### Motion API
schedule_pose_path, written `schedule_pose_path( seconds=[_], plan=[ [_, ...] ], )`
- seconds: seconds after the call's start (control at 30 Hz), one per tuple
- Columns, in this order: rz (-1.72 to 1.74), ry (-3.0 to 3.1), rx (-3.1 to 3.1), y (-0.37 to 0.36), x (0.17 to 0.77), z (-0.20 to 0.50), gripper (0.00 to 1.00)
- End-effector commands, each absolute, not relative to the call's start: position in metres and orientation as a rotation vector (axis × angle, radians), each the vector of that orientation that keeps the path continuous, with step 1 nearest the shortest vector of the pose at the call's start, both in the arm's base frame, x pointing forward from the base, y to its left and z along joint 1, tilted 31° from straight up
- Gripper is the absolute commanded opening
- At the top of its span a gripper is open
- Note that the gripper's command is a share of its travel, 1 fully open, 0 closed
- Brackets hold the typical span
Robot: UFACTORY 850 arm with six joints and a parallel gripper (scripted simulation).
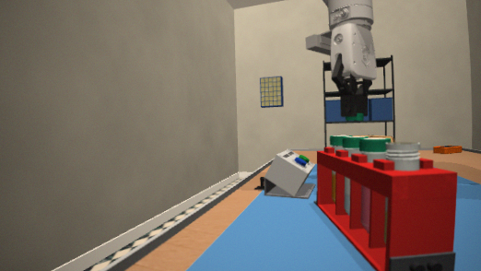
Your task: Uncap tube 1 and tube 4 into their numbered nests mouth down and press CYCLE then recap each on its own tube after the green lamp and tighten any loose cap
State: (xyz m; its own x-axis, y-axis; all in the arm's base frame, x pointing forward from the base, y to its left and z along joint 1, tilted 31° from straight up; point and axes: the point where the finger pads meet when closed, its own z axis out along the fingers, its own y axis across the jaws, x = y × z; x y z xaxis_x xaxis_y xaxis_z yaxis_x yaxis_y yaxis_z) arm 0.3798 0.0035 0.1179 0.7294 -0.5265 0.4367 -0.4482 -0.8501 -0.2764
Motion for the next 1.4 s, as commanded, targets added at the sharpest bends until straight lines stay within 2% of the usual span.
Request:
schedule_pose_path(
  seconds=[0.0,0.67,1.0,1.37],
  plan=[
    [-0.758,0.776,-2.764,-0.016,0.384,0.119,0.0],
    [-0.758,0.776,-2.764,-0.118,0.397,0.124,0.0],
    [-0.758,0.776,-2.764,-0.118,0.397,0.124,0.0],
    [-0.758,0.776,-2.764,-0.117,0.42,0.085,0.0]
  ],
)
